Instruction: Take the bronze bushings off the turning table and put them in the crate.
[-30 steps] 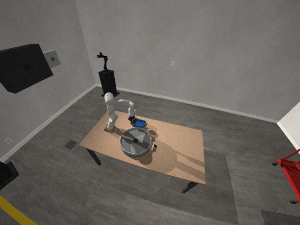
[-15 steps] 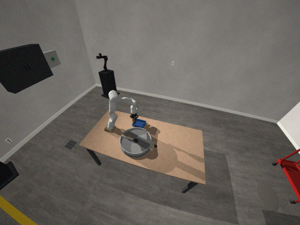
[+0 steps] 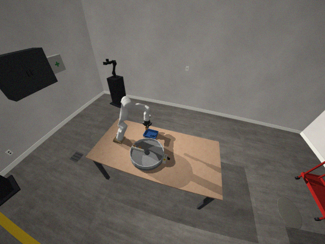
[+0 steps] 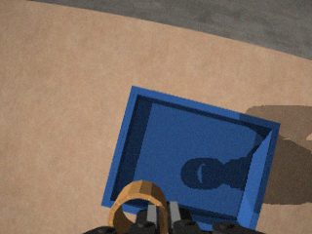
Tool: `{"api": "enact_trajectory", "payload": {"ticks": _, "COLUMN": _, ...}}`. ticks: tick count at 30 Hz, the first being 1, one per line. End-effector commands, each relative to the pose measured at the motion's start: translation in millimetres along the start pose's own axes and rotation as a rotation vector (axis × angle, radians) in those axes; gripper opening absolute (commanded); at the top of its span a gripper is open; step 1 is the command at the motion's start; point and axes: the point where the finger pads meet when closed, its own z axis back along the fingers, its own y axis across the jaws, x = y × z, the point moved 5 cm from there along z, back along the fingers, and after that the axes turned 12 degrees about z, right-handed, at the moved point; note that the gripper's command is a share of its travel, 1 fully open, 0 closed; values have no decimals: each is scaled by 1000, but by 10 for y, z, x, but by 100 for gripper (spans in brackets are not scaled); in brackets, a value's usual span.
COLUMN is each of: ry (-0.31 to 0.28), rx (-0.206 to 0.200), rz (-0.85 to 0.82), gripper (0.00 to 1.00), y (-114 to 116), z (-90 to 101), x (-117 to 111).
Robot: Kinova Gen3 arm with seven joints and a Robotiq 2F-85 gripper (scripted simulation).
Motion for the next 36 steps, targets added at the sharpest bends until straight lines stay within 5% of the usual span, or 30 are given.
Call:
{"api": "enact_trajectory", "payload": {"ticks": 1, "ry": -14, "rx": -11, "rz": 11, "gripper": 0, "y": 8, "z": -45, "x": -34}}
{"api": "enact_trajectory", "payload": {"ticks": 9, "ry": -14, "rx": -11, "rz": 11, "gripper": 0, "y": 8, "z": -45, "x": -34}}
{"api": "enact_trajectory", "payload": {"ticks": 14, "ry": -14, "rx": -12, "rz": 11, "gripper": 0, "y": 4, "z": -302, "x": -32}}
{"api": "enact_trajectory", "payload": {"ticks": 26, "ry": -14, "rx": -12, "rz": 11, "gripper": 0, "y": 4, "z": -302, "x": -32}}
{"api": "enact_trajectory", "payload": {"ticks": 31, "ry": -15, "rx": -13, "rz": 12, "gripper": 0, "y": -1, "z": -562, "x": -30}}
{"api": "enact_trajectory", "payload": {"ticks": 36, "ry": -15, "rx": -13, "rz": 12, "gripper": 0, "y": -1, "z": -562, "x": -30}}
